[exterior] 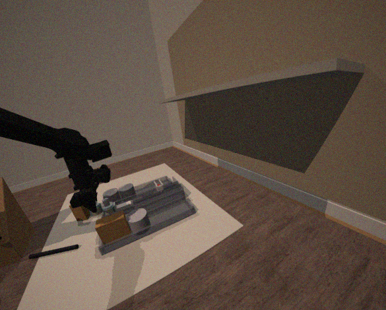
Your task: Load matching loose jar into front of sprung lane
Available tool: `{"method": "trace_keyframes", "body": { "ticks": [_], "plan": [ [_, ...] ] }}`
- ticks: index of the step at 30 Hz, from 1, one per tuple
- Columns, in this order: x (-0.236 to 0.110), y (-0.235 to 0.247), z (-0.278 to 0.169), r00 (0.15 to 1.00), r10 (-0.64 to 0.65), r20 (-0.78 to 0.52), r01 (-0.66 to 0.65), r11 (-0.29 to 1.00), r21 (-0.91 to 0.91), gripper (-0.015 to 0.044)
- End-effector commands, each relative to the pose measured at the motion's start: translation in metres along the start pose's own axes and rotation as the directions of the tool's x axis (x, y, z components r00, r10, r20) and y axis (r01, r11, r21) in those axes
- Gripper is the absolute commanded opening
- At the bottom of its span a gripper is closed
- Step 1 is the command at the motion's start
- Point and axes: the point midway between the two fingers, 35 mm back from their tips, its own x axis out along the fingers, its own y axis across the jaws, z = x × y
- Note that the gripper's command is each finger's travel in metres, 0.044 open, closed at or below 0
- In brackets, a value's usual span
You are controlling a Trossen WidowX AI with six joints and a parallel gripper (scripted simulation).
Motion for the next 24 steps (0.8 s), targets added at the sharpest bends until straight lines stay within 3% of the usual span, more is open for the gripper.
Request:
{"method": "trace_keyframes", "body": {
  "ticks": [1, 24],
  "plan": [
    [-0.0031, -0.0009, 0.0119, 1.000, 0.003, 0.022, -0.004, 1.000, 0.019, 0.0000],
    [-0.0042, -0.0013, 0.0218, 1.000, 0.003, 0.023, -0.004, 1.000, 0.020, 0.0000]
  ]
}}
